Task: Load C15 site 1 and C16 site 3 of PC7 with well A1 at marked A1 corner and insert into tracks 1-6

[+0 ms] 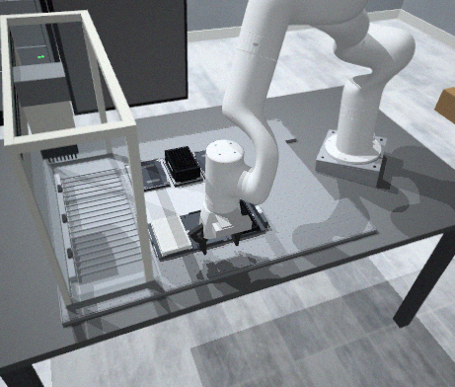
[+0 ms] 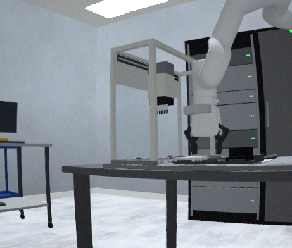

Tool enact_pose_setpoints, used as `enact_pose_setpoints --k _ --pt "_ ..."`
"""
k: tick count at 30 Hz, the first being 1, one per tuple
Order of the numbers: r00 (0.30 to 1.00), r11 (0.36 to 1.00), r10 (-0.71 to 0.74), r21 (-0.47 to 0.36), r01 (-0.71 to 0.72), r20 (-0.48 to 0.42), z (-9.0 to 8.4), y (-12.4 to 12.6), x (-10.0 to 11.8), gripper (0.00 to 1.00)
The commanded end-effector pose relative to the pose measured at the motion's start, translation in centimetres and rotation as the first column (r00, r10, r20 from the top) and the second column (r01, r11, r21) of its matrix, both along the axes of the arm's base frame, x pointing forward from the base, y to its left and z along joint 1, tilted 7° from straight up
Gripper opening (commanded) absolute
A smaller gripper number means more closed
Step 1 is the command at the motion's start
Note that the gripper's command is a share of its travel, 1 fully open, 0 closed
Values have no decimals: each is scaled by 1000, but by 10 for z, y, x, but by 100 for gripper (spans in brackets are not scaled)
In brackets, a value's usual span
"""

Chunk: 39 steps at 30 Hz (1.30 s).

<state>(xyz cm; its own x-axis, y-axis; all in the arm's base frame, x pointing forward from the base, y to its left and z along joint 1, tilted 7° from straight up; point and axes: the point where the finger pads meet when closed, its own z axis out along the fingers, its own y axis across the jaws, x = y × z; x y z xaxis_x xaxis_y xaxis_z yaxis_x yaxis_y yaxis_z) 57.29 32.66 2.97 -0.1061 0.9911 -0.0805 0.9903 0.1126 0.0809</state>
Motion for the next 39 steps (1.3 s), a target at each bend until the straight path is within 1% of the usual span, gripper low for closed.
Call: enact_pose_setpoints --k 1,6,17,39 --pt "1000 1000 0 1 0 2 -3 0 1 100" --pt "1000 1000 0 1 0 2 -11 0 2 100" --pt "1000 1000 0 1 0 2 -11 0 2 100" --pt "1000 1000 0 1 0 2 -25 -1 3 100"
